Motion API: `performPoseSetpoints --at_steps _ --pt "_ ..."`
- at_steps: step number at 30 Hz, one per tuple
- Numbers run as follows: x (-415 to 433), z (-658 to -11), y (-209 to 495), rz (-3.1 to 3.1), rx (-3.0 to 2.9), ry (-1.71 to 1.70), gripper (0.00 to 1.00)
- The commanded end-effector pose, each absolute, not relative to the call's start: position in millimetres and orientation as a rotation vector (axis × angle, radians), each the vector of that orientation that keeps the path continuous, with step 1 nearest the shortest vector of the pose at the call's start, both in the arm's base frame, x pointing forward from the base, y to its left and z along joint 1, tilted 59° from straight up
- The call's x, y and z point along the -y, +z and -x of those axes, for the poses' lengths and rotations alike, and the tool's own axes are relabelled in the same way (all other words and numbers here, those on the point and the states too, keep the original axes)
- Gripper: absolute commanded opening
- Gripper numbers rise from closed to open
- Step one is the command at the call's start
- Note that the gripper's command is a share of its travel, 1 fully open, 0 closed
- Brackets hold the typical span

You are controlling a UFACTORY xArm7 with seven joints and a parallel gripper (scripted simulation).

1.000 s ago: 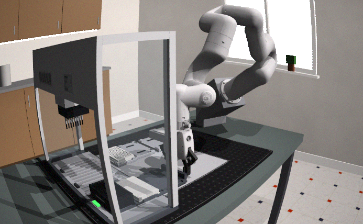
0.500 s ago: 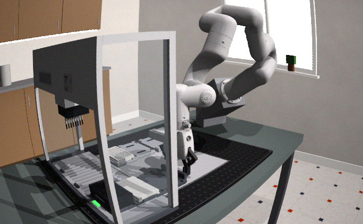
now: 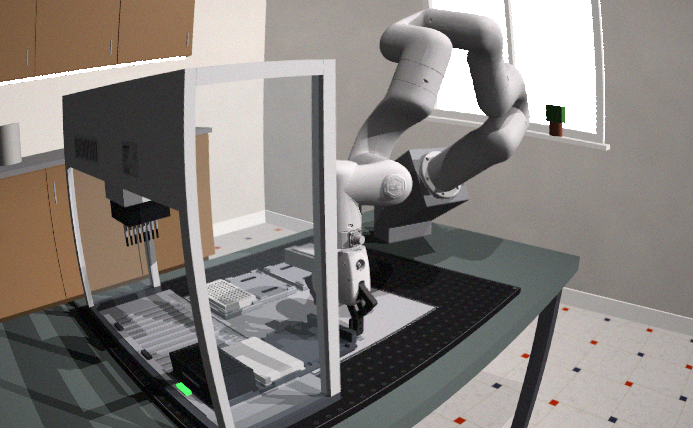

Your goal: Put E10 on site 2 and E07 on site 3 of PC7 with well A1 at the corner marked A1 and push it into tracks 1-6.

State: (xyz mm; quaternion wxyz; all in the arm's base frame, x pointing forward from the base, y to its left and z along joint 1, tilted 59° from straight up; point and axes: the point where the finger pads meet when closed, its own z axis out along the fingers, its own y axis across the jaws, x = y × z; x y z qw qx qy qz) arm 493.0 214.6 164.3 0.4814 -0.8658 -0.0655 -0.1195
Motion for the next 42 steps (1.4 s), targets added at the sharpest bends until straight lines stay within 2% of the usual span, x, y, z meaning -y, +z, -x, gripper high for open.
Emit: performPoseSetpoints --at_steps 1,42 --pt "-213 -494 165 2.111 0.157 -0.294 0.82" --pt "-194 -483 174 2.111 0.157 -0.294 0.82"
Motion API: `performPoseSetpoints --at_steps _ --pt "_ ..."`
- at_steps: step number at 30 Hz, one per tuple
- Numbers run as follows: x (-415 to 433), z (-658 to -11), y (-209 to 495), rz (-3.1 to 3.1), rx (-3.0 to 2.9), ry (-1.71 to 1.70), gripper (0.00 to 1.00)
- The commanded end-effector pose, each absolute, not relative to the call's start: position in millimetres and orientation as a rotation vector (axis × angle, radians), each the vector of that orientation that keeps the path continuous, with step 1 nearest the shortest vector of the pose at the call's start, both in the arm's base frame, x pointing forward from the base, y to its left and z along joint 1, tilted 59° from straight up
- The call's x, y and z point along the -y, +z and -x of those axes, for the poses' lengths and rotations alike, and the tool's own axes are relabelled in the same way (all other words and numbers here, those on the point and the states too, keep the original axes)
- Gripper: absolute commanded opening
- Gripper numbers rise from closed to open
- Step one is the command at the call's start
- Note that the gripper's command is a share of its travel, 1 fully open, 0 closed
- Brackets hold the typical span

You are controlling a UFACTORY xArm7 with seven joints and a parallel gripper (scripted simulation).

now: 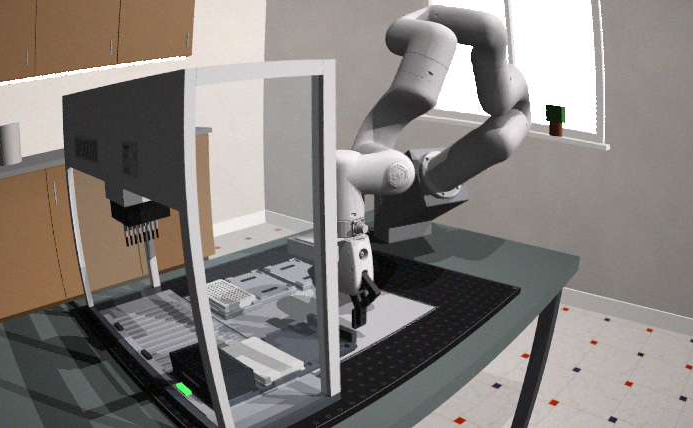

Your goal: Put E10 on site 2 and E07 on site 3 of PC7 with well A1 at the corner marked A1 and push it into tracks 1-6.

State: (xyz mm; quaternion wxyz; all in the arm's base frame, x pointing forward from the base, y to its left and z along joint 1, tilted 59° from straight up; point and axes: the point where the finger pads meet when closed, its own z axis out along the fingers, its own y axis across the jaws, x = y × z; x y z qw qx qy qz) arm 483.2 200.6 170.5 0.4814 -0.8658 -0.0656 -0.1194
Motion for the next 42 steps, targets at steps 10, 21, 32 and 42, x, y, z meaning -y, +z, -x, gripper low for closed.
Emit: performPoseSetpoints --at_steps 10,21,32,42 --pt "-179 -481 183 2.111 0.157 -0.295 0.82" --pt "-167 -479 191 2.111 0.157 -0.295 0.82" --pt "-154 -477 198 2.111 0.157 -0.295 0.82" --pt "-140 -474 207 2.111 0.157 -0.295 0.82"
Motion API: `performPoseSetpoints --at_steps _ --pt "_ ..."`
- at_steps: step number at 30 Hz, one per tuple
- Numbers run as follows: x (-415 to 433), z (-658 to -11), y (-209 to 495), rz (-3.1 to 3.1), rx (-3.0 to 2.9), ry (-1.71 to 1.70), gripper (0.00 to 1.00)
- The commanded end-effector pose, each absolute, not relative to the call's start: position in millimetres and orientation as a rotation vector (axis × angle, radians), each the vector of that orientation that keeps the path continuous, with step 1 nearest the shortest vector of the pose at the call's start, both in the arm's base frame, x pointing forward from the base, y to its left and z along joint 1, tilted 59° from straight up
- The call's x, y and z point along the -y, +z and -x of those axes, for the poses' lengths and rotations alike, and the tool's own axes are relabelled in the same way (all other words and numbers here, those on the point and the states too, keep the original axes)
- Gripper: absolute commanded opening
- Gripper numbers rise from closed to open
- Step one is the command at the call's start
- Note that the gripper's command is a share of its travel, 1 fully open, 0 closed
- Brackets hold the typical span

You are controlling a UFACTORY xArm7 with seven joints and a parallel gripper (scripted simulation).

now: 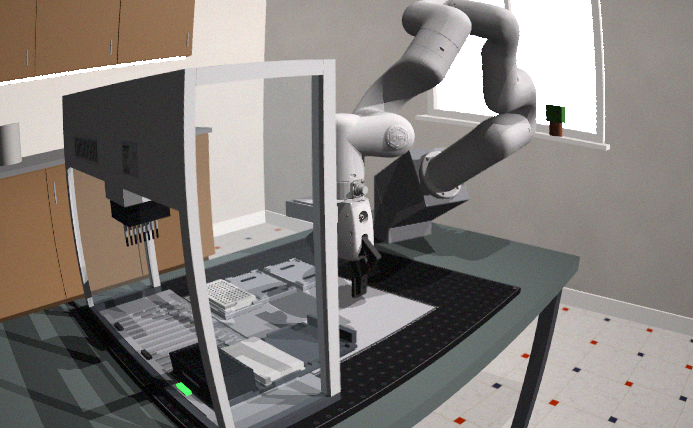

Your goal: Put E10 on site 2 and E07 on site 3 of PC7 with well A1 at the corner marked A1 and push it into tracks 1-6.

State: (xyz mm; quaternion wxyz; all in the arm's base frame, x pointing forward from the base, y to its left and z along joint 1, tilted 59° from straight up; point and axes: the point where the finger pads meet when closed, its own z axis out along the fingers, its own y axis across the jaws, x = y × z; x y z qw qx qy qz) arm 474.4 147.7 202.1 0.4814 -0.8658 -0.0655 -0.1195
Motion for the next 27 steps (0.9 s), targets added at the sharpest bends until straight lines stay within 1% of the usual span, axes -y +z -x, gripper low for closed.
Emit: performPoseSetpoints --at_steps 1,27 --pt "-138 -474 208 2.111 0.157 -0.295 0.82" --pt "-107 -469 226 2.111 0.157 -0.295 0.82"
